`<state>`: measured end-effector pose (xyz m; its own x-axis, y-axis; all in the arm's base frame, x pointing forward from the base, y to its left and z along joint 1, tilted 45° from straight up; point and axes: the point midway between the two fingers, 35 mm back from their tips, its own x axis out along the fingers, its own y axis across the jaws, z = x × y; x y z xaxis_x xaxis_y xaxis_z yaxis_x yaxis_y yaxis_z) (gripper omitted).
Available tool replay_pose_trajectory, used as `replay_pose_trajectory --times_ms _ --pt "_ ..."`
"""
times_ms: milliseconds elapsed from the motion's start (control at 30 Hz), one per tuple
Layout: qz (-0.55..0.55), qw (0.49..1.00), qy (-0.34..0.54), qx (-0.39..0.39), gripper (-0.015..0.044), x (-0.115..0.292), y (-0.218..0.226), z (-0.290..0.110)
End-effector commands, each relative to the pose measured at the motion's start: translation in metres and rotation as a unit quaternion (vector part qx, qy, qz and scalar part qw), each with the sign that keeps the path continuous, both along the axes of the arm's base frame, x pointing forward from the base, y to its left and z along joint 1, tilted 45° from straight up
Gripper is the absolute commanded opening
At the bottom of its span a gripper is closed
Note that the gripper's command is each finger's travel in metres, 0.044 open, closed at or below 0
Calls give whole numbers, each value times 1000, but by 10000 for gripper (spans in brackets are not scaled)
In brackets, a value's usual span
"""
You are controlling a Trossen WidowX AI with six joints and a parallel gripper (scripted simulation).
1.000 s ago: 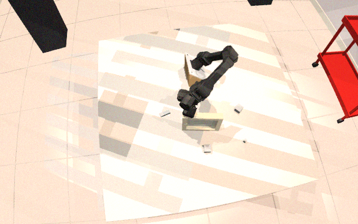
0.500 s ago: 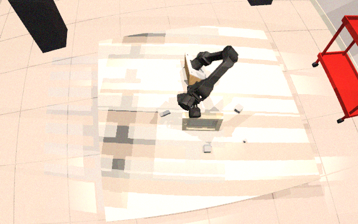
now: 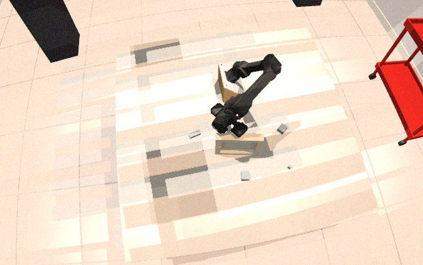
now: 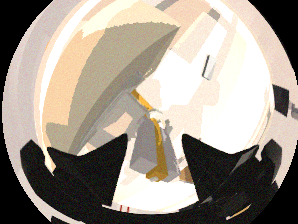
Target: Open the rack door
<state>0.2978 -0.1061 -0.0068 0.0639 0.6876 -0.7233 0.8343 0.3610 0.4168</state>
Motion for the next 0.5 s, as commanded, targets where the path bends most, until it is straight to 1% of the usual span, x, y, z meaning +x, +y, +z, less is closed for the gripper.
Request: replay_pose_trajectory --times_ms 0,233,467 --pt "73 995 -72 -6 281 0 0 0" --pt "196 962 -188 -17 281 0 0 0" --pt "313 901 -300 -28 281 0 0 0"
